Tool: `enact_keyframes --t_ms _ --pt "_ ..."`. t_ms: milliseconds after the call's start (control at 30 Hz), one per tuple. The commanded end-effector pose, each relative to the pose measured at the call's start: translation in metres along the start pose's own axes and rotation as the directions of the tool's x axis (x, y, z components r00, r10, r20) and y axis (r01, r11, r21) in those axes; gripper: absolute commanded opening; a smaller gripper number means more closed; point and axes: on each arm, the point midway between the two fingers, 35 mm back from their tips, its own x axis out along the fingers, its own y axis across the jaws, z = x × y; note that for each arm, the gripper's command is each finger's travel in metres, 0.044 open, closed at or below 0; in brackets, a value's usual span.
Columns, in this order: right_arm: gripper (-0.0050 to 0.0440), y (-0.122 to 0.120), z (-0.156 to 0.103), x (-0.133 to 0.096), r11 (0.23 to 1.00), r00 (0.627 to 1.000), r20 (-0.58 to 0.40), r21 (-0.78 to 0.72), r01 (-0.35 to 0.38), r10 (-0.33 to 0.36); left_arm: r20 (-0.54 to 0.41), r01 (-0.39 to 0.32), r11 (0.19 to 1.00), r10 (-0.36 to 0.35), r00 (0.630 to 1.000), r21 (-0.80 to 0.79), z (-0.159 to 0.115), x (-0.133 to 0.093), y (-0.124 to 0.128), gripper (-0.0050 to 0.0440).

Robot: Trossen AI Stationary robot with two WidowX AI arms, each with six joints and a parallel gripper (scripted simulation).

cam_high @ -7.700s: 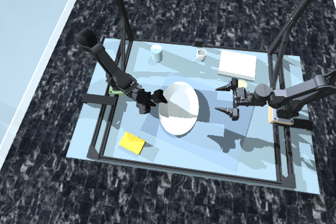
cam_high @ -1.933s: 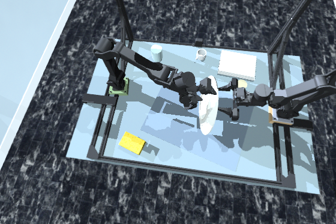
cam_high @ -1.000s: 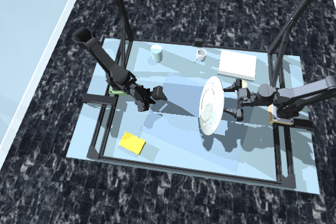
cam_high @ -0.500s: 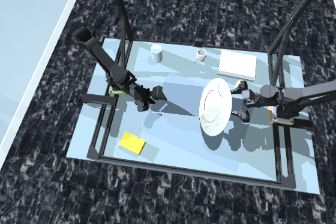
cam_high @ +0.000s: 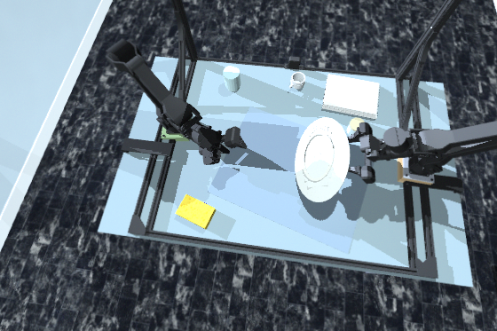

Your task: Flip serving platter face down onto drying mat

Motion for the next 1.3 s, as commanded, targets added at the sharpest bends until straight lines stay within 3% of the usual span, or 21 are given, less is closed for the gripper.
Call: enact_keyframes --t_ms 0,533,1267 --pt "0.044 -0.001 -0.001 0.0 1.0 1.0 -0.004 -0.004 0.001 -0.001 -0.016 -0.001 1.0 0.001 1.0 0.003 -0.003 -0.003 0.0 0.044" --pt "0.044 -0.001 -0.001 0.0 1.0 1.0 -0.004 -0.004 0.001 -0.001 -0.173 -0.002 1.0 0.002 0.985 0.003 -0.039 -0.008 0.031 0.044" --pt "0.044 -0.001 -0.001 0.0 1.0 1.0 -0.004 -0.004 0.001 -0.001 -0.257 -0.001 1.0 0.002 0.966 0.003 -0.063 -0.006 0.053 0.044"
